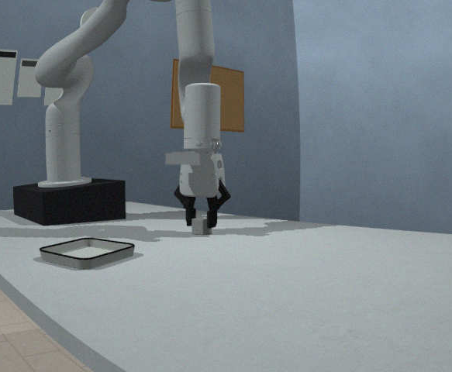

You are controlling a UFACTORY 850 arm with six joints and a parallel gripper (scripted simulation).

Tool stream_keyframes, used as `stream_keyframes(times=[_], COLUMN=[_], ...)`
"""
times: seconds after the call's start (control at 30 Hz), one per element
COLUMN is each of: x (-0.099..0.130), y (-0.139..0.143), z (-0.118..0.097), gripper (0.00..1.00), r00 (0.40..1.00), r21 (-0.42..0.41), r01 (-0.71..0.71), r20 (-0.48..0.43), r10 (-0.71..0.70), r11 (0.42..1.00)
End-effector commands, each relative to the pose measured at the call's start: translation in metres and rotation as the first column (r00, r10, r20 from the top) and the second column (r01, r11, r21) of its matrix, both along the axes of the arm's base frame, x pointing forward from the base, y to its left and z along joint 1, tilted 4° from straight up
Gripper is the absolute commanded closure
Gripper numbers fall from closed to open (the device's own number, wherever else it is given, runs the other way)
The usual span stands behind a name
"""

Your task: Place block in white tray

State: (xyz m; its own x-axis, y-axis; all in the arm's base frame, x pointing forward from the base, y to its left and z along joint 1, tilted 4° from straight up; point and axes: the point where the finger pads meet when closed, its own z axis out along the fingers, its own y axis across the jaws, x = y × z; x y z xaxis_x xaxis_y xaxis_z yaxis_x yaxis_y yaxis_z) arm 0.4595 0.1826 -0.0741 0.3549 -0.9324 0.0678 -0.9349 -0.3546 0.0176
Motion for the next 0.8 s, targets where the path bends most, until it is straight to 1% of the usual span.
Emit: stream_keyframes(times=[0.0, 0.1, 0.6, 0.63, 0.77], x=[0.0014, 0.0014, 0.0014, 0.0014, 0.0014], y=[0.0000, -0.0002, -0.0003, -0.0003, -0.0003], z=[-0.0067, -0.0100, -0.0110, -0.0110, -0.0110], gripper=[0.46, 0.46, 0.46, 1.00, 1.00], r00=[1.000, 1.000, 1.000, 1.000, 1.000], r21=[-0.001, -0.001, -0.001, -0.001, -0.001], r01=[0.000, 0.000, 0.000, 0.000, 0.000], r20=[0.007, 0.007, 0.007, 0.007, 0.007], r10=[0.000, 0.000, 0.000, 0.000, 0.000], r11=[1.000, 1.000, 1.000, 1.000, 1.000])
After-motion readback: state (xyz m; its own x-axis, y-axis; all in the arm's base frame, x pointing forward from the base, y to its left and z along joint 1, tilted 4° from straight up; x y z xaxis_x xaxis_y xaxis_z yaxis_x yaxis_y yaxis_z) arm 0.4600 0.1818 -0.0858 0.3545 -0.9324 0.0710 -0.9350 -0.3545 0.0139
